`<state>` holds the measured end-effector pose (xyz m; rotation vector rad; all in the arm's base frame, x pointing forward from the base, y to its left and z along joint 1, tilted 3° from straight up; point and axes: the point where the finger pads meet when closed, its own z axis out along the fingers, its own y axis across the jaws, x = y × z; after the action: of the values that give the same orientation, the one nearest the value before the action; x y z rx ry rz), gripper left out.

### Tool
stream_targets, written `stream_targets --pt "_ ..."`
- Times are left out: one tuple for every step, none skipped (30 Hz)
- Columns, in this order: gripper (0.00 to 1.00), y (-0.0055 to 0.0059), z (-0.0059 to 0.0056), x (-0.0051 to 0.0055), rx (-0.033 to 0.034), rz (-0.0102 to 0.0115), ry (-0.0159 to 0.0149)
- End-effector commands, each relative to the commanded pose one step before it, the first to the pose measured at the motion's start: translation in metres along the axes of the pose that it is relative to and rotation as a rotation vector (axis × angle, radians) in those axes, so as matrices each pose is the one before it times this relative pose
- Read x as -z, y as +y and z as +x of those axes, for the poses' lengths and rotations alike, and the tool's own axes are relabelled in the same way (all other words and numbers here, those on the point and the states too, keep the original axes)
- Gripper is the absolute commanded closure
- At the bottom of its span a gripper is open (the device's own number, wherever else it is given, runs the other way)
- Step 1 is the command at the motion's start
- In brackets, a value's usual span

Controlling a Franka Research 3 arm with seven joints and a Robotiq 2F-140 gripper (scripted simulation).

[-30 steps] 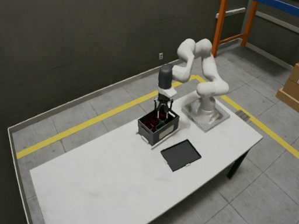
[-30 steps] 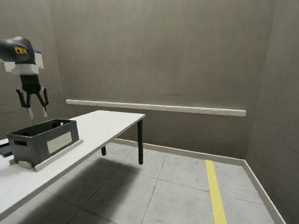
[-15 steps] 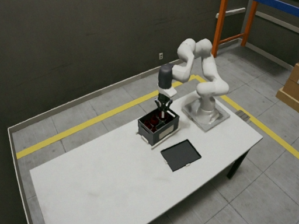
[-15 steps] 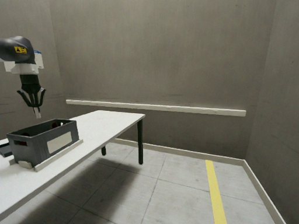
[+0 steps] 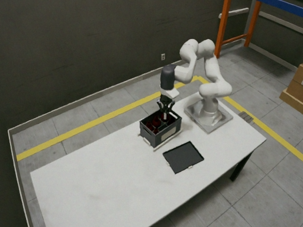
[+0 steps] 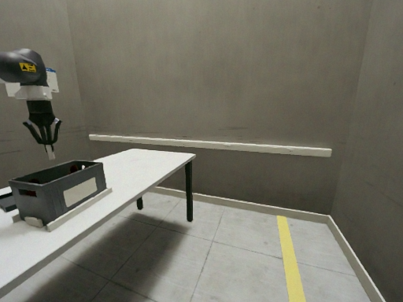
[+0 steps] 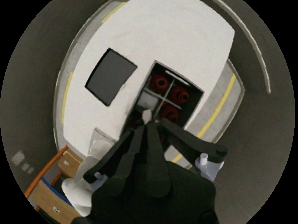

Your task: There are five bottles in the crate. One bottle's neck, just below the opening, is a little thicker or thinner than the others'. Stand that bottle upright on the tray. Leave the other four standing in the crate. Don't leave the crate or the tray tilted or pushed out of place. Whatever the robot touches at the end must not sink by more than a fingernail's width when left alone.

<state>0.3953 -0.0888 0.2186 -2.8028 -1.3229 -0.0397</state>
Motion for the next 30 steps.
stream_targets --pt "0.9 -0.00054 0.00045 0.00122 0.00404 0.00199 0.00285" --pt "0.9 0.0 0.0 0.0 0.0 0.0 0.0" --pt "0.9 0.0 0.0 0.0 0.0 0.0 0.0" --pt "0.9 0.0 0.0 0.0 0.0 0.0 0.0" --pt "0.9 0.0 0.0 0.0 0.0 0.0 0.0" --pt "0.9 0.0 0.0 0.0 0.0 0.0 0.0" --pt "0.9 0.0 0.0 0.0 0.0 0.0 0.0" --pt "0.9 0.0 0.0 0.0 0.0 0.0 0.0" --pt "0.9 0.00135 0.00013 0.00011 0.00013 0.00017 0.00032" --pt "0.9 0.0076 0.00068 0.00053 0.00066 0.0009 0.00166" --pt "0.9 0.01571 0.00104 0.00077 0.00098 0.00138 0.00259" --pt "0.9 0.02211 0.00064 0.00042 0.00056 0.00088 0.00176" --pt "0.9 0.01109 -0.00005 -0.00005 -0.00005 -0.00002 0.00007" --pt "0.9 0.0 0.0 0.0 0.0 0.0 0.0" --pt "0.9 0.0 0.0 0.0 0.0 0.0 0.0" --pt "0.9 0.02349 -0.0009 -0.00063 -0.00076 -0.00107 -0.00161" --pt "0.9 0.01188 -0.00087 -0.00056 -0.0007 -0.00107 -0.00172" --pt "0.9 0.01097 -0.00105 -0.00065 -0.00082 -0.0013 -0.00212" --pt "0.9 0.0103 -0.00121 -0.00071 -0.00091 -0.0015 -0.00246" --pt "0.9 0.0034 -0.00044 -0.00026 -0.00033 -0.00055 -0.00091" --pt "0.9 0.00044 -0.00006 -0.00003 -0.00004 -0.00007 -0.00012" --pt "0.9 0.0 0.0 0.0 0.0 0.0 0.0" --pt "0.9 0.0 0.0 0.0 0.0 0.0 0.0" --pt "0.9 0.0 0.0 0.0 0.0 0.0 0.0" --pt "0.9 0.0 0.0 0.0 0.0 0.0 0.0" --pt "0.56 0.0 0.0 0.0 0.0 0.0 0.0" --pt "0.56 0.0 0.0 0.0 0.0 0.0 0.0" --pt "0.56 0.0 0.0 0.0 0.0 0.0 0.0" --pt "0.56 0.0 0.0 0.0 0.0 0.0 0.0" --pt "0.56 0.0 0.0 0.0 0.0 0.0 0.0"
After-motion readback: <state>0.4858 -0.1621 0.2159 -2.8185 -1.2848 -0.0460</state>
